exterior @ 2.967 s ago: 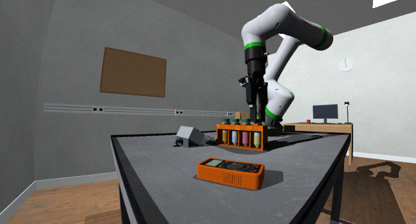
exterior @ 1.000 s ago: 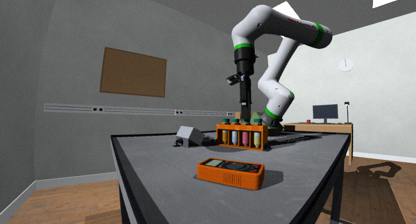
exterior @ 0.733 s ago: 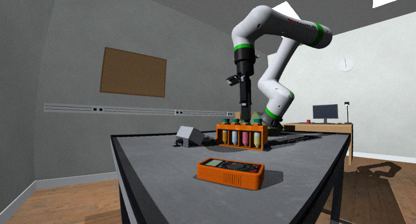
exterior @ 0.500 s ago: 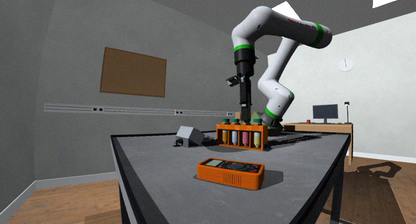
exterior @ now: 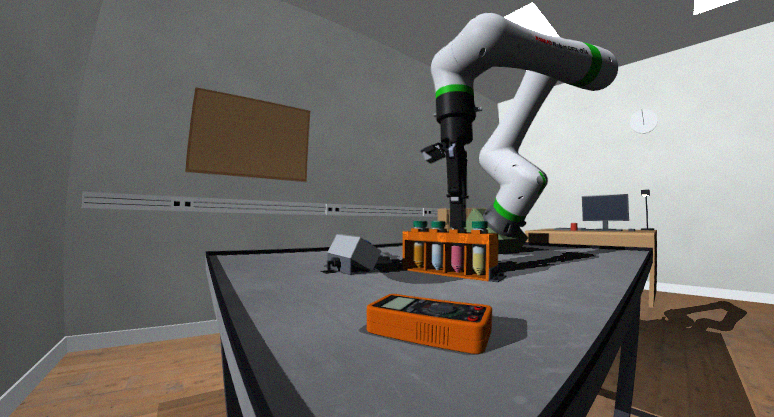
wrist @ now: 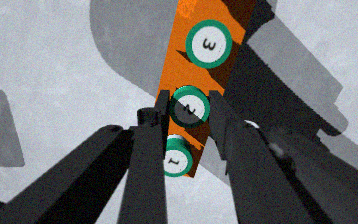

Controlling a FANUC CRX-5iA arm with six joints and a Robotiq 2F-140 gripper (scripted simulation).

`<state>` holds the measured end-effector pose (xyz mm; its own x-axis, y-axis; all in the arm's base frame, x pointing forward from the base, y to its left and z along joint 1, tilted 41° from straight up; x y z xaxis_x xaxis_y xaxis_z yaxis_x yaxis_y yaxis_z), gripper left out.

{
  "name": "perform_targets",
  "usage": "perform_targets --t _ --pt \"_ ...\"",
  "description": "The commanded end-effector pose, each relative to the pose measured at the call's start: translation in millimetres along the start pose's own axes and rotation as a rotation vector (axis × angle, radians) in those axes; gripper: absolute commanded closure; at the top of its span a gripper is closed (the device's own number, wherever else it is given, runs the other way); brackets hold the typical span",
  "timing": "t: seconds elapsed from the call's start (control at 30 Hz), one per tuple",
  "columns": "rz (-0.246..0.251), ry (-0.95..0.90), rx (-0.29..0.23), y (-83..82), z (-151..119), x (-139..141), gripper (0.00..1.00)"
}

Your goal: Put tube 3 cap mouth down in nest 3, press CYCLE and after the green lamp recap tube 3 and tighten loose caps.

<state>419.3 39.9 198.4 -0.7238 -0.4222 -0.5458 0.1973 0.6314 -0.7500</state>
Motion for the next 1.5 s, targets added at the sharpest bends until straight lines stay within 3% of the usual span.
perform_targets --t 0.0,0.33,1.2,1.37,1.4,1.47 --pt "0.000 0.000 0.001 -0.6 0.4 -0.2 0.70" --pt "0.000 0.000 0.001 -0.6 0.4 -0.2 0.70" --pt "0.001 0.480 0.001 -0.8 0.4 -0.1 0.70" --pt "0.001 0.488 0.001 -0.9 0.4 -0.1 0.70" --pt "0.001 0.488 0.001 -0.6 0.4 -0.1 0.59" --pt "0.001 0.488 0.001 -0.6 0.4 -0.1 0.59"
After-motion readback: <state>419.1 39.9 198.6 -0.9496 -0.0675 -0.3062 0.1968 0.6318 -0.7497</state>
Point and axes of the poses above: the point where the finger pads meet when closed, its own y axis out along the fingers, its own x axis across the jaws, z = x × y, the point moved 1 cm from there along -y, back along the fingers, and after that the axes turned 14 degrees about -y, right-handed, at the moved point
